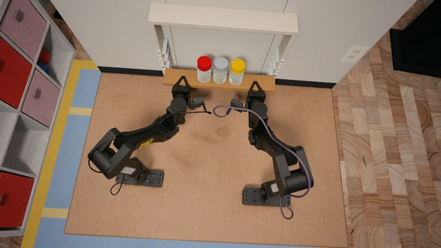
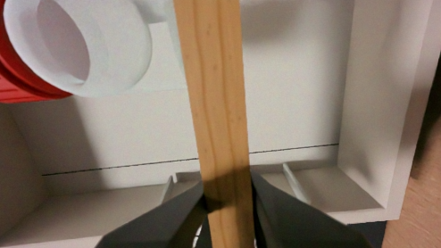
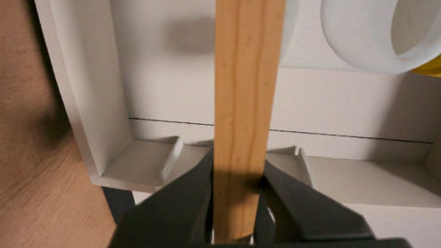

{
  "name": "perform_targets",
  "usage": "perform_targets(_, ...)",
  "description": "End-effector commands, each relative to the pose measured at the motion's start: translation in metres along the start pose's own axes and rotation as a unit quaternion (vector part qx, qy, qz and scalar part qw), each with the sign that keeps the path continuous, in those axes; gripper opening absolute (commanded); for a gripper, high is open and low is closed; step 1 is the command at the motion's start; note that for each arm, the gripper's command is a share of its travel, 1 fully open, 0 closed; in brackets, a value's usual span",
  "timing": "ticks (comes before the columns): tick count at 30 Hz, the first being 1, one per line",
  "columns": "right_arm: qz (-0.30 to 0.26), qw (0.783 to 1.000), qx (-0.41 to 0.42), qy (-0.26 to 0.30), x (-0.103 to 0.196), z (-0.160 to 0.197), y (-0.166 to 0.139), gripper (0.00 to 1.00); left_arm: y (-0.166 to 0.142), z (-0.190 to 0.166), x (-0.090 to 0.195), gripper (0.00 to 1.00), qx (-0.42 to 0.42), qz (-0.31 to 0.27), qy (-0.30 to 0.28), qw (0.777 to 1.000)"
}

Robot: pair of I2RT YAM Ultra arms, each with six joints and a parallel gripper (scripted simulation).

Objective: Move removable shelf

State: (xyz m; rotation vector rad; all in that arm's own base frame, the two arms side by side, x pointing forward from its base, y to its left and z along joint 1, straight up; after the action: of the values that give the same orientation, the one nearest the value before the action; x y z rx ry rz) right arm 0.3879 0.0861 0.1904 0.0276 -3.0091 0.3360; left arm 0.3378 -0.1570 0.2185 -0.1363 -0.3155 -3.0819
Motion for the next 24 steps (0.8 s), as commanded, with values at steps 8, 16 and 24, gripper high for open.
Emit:
perform_targets(8, 0.015, 0.998, -0.006, -0.055, 0.001, -0.017, -0.004, 0.00, 0.001, 0.011, 0.001, 0.00, 0.004, -0.005, 0.046, 0.999)
perform_targets(16, 0.015, 0.998, -0.006, -0.055, 0.000, -0.013, -0.003, 0.00, 0.000, 0.007, 0.000, 0.00, 0.004, -0.005, 0.046, 0.999)
perform_targets(24, 0.015, 0.998, -0.006, -0.055, -0.001, -0.007, -0.002, 0.00, -0.001, 0.001, 0.000, 0.00, 0.004, -0.005, 0.046, 0.999)
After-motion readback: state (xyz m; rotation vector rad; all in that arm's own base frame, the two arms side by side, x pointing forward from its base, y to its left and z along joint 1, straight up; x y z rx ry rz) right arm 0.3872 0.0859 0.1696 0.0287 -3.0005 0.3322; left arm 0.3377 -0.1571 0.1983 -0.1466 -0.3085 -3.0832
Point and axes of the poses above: on each arm, the point where the finger pads meet when closed, its own x axis back along the fingers, its own z axis across the jaws, y = z × x, the point moved 5 cm from there along x, back along the fingers, and after that the axes turned 12 degrees about x, right-handed, at the moved point
